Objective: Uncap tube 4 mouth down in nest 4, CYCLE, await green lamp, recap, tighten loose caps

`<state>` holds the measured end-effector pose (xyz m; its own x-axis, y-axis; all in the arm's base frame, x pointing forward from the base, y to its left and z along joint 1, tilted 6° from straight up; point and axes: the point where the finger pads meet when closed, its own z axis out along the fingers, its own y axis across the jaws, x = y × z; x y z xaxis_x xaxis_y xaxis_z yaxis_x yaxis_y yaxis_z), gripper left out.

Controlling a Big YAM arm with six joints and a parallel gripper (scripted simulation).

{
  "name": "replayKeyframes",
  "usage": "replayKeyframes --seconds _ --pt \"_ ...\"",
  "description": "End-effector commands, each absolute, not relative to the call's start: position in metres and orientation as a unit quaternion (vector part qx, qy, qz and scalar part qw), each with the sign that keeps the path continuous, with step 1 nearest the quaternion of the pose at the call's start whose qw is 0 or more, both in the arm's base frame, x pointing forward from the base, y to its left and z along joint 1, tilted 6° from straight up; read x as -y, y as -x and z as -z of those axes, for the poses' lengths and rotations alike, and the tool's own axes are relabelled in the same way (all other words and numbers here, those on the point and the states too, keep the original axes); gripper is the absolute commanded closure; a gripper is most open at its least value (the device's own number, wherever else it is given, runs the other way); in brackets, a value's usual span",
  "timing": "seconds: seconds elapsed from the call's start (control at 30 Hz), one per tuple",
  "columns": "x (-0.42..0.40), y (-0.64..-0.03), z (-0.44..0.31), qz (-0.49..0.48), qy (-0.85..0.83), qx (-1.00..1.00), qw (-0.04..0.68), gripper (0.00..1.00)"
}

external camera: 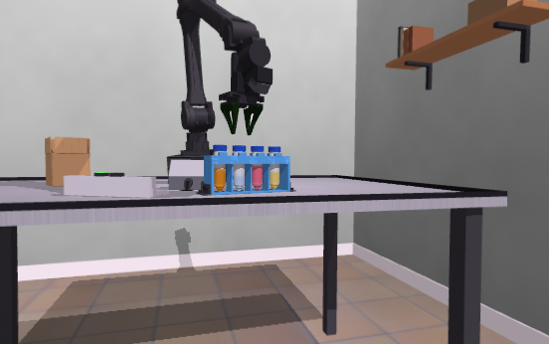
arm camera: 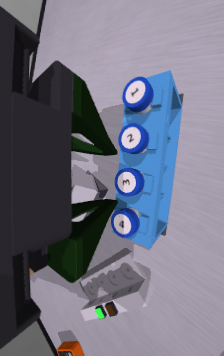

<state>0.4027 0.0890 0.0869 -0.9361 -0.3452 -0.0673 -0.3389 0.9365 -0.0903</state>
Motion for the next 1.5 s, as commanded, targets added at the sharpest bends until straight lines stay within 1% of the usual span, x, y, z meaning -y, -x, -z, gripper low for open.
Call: replayKeyframes --seconds 0.0,0.1,0.37,0.43,0.57,1.2,1.3,1.37,1.47 --pt "-0.08 -0.415 -0.109 0.034 0.23 -0.971 0.059 0.51" --pt "-0.09 -0.413 -0.108 0.033 0.242 -0.968 0.058 0.51" --pt "-0.084 -0.415 -0.1 0.035 0.231 -0.971 0.054 0.51" --pt "-0.092 -0.418 -0.114 0.034 0.241 -0.968 0.066 0.51" --pt "-0.094 -0.422 -0.119 0.034 0.241 -0.967 0.071 0.51" --pt "-0.095 -0.424 -0.114 0.034 0.242 -0.968 0.059 0.51" --pt "-0.095 -0.429 -0.098 0.034 0.24 -0.968 0.062 0.51" --pt "-0.088 -0.41 -0.074 0.034 0.239 -0.97 0.038 0.51" --pt "-0.086 -0.411 -0.068 0.034 0.237 -0.97 0.038 0.51"
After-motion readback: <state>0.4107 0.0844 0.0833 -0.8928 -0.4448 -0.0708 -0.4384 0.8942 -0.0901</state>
